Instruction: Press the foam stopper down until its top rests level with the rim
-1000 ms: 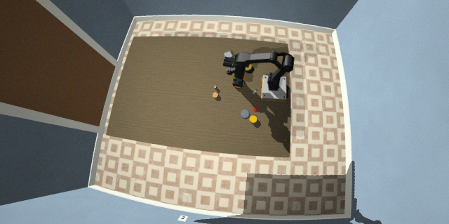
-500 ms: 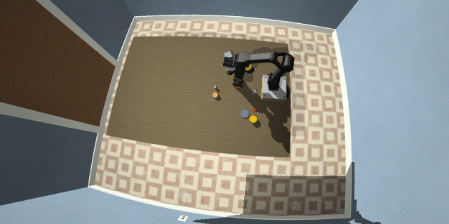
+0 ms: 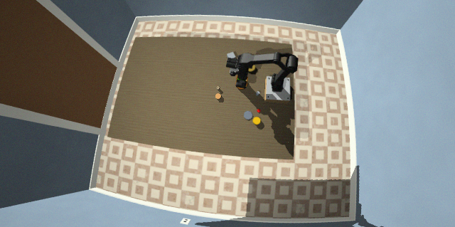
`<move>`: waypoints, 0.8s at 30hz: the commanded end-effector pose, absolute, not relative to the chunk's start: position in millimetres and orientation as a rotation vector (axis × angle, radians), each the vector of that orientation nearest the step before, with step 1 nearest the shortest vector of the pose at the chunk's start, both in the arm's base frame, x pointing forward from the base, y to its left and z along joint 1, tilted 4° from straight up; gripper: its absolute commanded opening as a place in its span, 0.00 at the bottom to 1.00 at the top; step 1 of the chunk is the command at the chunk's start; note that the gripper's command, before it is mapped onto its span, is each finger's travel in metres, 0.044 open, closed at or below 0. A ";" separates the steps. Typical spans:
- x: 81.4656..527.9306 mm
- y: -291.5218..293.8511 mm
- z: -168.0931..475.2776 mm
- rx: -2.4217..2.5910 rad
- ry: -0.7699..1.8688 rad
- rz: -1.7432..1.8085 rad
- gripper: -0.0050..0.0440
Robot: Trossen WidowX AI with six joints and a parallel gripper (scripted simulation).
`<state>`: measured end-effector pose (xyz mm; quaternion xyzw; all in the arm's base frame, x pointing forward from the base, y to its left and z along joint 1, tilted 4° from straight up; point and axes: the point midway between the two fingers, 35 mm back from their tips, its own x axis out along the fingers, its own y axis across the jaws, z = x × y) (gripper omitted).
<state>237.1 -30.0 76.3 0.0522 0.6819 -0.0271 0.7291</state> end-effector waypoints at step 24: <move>237.9 -29.6 75.7 0.117 1.492 -0.061 0.10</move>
